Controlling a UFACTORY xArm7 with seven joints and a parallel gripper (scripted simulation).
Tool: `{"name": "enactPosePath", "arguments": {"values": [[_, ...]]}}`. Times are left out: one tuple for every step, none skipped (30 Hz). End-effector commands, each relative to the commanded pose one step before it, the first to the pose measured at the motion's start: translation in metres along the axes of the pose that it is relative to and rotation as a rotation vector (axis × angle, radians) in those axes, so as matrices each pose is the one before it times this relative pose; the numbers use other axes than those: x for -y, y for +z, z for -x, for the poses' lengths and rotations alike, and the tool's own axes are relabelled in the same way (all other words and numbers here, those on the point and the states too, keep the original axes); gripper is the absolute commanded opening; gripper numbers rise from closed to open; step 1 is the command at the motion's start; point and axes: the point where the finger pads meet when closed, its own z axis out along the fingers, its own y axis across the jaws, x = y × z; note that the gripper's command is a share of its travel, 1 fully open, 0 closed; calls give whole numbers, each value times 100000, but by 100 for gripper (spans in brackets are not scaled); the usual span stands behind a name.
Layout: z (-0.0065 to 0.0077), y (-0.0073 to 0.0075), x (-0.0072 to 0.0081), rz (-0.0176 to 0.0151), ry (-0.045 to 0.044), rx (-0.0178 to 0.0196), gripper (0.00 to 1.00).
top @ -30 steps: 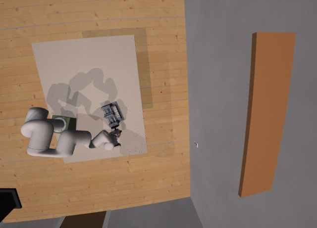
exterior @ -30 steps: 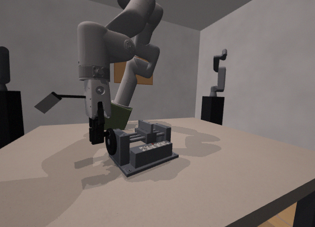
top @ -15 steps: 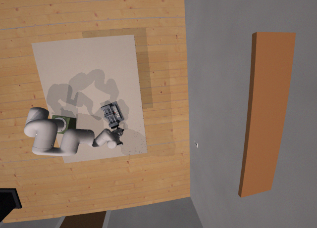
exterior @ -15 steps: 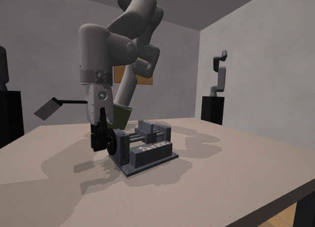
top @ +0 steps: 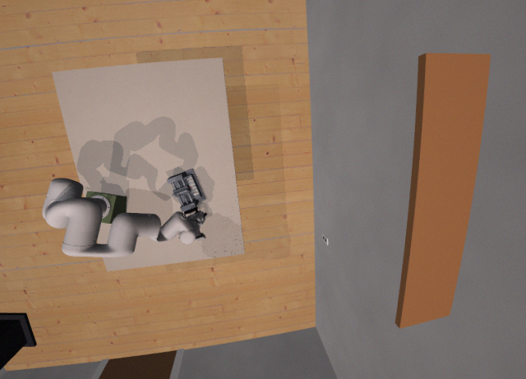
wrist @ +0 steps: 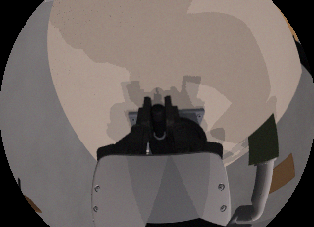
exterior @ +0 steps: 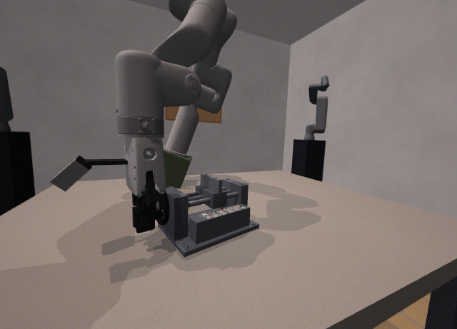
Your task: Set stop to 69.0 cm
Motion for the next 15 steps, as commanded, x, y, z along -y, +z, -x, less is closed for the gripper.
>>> {"name": "enactPosePath", "arguments": {"values": [[-108, 710, -434, -40, 140, -87, 6], [0, 138, -126, -1, 0, 1, 6], [0, 136, -125, 1, 0, 0, 6], [0, 114, -129, 0, 0, 0, 6], [0, 101, -131, 0, 0, 0, 6], [0, 99, -129, 1, 0, -1, 6], [0, 77, -132, -1, 0, 0, 6], [0, 70, -132, 0, 0, 0, 6], [0, 68, -130, 1, 0, -1, 6], [0, 0, 0, 0, 0, 0, 6], [0, 0, 0, 0, 0, 0, 6], [0, 53, -131, 0, 0, 0, 6], [0, 43, -131, -1, 0, 0, 6], [0, 42, -129, 0, 0, 0, 6], [0, 37, -127, 1, 0, -1, 6]]}}
